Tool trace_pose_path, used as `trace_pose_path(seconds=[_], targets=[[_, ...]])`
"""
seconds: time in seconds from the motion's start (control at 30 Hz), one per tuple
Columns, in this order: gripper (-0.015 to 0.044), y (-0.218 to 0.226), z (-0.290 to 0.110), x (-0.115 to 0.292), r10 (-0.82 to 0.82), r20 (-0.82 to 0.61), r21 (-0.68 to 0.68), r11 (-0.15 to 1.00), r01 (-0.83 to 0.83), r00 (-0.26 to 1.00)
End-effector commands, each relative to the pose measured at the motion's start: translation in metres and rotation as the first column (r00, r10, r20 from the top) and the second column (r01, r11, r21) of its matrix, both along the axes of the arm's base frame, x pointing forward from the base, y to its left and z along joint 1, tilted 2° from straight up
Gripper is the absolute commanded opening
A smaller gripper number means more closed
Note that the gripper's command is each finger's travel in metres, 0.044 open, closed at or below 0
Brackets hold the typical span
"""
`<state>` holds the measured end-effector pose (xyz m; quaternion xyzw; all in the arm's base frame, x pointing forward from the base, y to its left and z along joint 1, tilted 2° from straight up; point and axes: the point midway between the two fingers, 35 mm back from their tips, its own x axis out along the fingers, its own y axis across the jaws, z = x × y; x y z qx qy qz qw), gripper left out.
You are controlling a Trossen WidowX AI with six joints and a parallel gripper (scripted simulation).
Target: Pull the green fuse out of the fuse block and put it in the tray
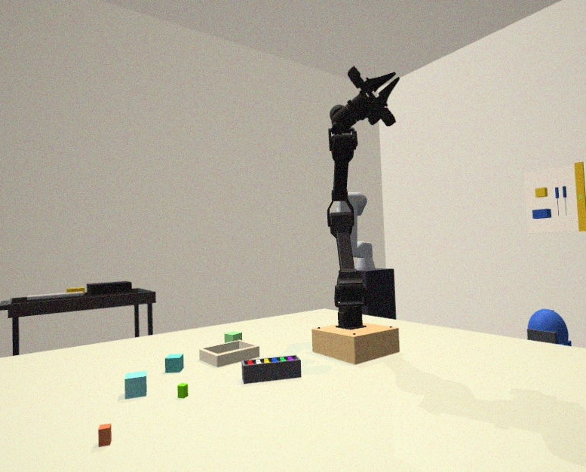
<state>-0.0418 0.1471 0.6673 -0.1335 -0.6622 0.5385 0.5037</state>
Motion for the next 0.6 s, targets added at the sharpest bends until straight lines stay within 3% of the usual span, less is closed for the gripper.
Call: trace_pose_path(seconds=[0.0,0.13,0.27,0.43,0.57], targets=[[0.0069,0.043,-0.018,0.046,-0.028,-0.243,-0.162,0.987,-0.012,0.970],[0.0069,0.075,-0.041,0.091,-0.089,-0.484,-0.286,0.956,-0.062,0.870],[0.0069,0.102,-0.071,0.139,-0.180,-0.699,-0.369,0.920,-0.134,0.692],[0.0069,0.127,-0.121,0.199,-0.303,-0.884,-0.400,0.884,-0.242,0.356],[0.0069,0.137,-0.167,0.244,-0.378,-0.925,-0.372,0.878,-0.302,0.043]])
